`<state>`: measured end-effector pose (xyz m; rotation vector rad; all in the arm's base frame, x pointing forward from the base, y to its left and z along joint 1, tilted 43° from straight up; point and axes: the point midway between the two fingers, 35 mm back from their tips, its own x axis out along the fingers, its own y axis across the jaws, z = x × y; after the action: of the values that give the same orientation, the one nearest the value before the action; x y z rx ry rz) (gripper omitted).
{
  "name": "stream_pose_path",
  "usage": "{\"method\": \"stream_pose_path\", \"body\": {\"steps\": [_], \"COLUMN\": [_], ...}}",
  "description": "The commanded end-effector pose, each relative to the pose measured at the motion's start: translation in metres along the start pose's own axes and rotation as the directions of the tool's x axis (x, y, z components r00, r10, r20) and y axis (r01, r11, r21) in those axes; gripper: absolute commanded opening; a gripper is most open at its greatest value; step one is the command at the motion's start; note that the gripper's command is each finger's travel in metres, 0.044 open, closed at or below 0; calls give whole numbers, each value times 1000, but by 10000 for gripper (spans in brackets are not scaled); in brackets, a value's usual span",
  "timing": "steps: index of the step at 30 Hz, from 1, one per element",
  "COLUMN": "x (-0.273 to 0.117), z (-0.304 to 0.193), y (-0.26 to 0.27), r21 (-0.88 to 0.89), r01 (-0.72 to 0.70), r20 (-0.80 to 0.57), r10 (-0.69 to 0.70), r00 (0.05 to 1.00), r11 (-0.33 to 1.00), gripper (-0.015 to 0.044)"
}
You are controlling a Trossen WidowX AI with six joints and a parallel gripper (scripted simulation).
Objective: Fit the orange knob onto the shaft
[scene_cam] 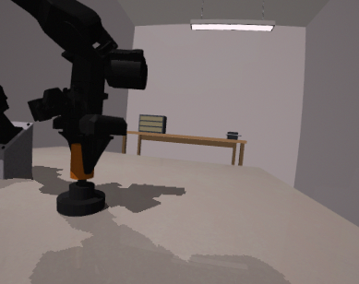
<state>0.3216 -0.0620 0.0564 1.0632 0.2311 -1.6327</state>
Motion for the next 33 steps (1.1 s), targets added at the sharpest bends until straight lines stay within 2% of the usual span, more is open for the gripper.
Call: {"method": "stream_pose_path", "body": {"steps": [1,11,24,33], "x": [0,1,11,14], "z": [0,0,1,0], "y": [0,1,0,0], "r21": [1,-55,67,46], "r01": [-2,-2,-2,0], "r20": [1,1,1,-3], "r10": [2,2,2,0], "r00": [1000,1000,1000,1000], "r11": [1000,998,998,999], "gripper": [0,0,0,0]}}
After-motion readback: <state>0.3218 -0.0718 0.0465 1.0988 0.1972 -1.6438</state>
